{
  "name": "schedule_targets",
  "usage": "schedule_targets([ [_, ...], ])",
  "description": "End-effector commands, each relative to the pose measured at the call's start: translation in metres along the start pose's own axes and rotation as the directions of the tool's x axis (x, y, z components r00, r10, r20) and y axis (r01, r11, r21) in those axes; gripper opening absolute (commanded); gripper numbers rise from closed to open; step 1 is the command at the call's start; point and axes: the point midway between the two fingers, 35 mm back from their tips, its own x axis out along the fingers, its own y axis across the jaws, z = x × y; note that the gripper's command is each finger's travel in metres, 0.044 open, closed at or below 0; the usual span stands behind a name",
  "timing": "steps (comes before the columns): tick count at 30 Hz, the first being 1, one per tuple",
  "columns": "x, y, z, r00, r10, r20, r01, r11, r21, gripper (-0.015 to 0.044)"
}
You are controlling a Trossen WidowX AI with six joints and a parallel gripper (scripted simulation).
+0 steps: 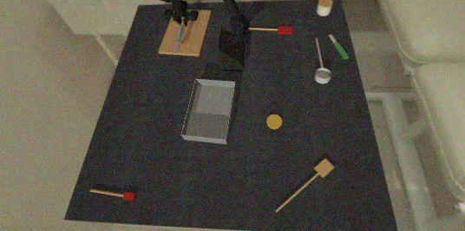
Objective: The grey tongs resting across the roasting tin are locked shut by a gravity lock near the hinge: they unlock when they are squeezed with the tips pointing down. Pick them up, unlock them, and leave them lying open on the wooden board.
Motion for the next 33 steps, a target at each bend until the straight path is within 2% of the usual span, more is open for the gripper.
schedule_targets([
  [1,0.0,0.0,0.0,1.0,0.001,0.0,-0.001,1.0,0.0,0.0008],
  [17,0.0,0.0,0.0,1.0,0.001,0.0,-0.001,1.0,0.0,0.0428],
  [23,-0.008,-0.006,0.002,1.0,0.0,0.0,0.0,1.0,-0.001,0.044],
  [33,-0.086,-0.098,0.006,1.0,-0.006,0.0,0.006,1.0,-0.005,0.044],
])
